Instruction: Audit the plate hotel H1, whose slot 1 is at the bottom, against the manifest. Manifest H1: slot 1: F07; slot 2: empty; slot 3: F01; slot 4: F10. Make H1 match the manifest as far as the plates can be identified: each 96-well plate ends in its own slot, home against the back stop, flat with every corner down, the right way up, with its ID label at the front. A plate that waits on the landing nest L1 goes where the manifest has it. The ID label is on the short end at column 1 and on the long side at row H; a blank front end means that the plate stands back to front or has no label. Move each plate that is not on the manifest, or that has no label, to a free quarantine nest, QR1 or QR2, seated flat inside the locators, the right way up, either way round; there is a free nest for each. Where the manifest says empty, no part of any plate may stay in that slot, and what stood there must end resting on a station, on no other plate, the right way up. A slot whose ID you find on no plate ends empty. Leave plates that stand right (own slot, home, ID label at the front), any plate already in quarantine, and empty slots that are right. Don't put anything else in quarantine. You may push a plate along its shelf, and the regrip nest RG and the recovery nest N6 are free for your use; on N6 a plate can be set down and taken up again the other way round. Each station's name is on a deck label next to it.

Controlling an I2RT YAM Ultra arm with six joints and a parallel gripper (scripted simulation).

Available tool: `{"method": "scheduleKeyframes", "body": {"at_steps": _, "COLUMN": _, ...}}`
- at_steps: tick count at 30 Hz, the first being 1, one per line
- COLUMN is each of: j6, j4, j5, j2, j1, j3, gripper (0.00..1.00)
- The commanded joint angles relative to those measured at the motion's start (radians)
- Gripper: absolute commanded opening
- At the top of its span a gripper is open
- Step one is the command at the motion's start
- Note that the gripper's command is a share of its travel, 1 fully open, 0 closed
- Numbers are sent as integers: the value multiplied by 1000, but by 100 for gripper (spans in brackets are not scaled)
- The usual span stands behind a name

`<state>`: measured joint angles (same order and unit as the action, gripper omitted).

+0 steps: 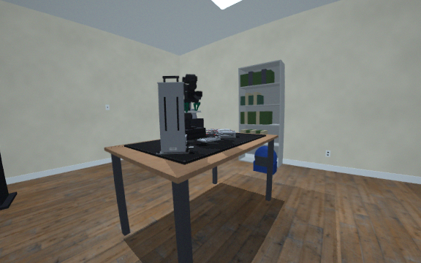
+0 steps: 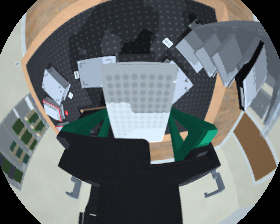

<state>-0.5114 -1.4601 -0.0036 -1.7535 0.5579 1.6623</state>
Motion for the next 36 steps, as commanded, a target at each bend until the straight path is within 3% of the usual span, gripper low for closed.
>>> {"method": "scheduleKeyframes", "body": {"at_steps": 1, "j6": -31, "j4": 7, "j5": 0, "j2": 25, "j1": -13, "j3": 4, "gripper": 86}}
{"method": "scheduleKeyframes", "body": {"at_steps": 12, "j6": -92, "j4": 11, "j5": 5, "j2": 44, "j1": -119, "j3": -19, "gripper": 86}}
{"method": "scheduleKeyframes", "body": {"at_steps": 26, "j6": -291, "j4": 11, "j5": 5, "j2": 44, "j1": -120, "j3": -20, "gripper": 86}}
{"method": "scheduleKeyframes", "body": {"at_steps": 36, "j6": -340, "j4": 16, "j5": 9, "j2": 71, "j1": -204, "j3": -52, "gripper": 86}}
